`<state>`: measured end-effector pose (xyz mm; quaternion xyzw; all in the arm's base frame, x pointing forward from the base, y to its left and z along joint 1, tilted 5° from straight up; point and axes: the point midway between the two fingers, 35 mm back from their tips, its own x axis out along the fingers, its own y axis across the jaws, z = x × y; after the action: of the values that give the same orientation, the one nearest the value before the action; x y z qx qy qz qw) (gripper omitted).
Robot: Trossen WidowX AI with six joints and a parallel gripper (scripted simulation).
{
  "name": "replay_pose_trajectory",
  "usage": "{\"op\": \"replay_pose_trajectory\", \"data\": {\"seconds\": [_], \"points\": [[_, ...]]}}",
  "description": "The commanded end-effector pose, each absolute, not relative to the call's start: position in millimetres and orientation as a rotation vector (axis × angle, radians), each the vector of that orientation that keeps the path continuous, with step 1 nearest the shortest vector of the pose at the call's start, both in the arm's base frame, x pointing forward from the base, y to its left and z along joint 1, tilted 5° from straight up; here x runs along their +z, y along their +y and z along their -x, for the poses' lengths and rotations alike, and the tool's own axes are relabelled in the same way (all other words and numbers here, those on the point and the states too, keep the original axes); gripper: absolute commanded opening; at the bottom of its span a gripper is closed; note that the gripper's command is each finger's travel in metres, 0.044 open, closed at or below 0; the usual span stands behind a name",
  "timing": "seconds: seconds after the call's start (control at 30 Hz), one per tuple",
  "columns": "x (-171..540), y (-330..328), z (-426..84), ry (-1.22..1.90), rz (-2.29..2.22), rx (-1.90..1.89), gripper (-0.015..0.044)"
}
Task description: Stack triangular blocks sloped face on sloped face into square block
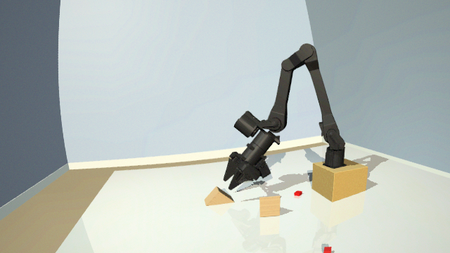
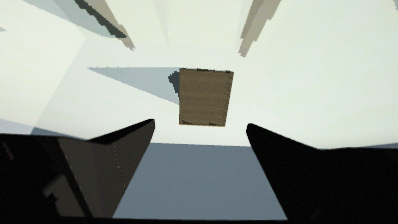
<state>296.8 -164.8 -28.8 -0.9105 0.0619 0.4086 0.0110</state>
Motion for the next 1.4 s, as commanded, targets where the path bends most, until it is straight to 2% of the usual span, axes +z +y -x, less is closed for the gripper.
{"op": "replay_pose_trajectory", "data": {"seconds": [0.0,0.27,0.6,0.8,1.1,1.37], "points": [[-42.4,-166.4,-307.2,0.2,2.836,1.276,0.044],[-71.6,-165.7,-326.3,0.2,2.837,1.273,0.044],[-72.3,-166.5,-327.9,0.2,2.837,1.273,0.044],[-71.2,-165.8,-327.7,0.192,2.841,1.271,0.0282],[-71.2,-165.8,-327.7,0.192,2.841,1.271,0.0222],[-56.8,-167.2,-331.3,0.192,2.842,1.27,0.0012]]}}
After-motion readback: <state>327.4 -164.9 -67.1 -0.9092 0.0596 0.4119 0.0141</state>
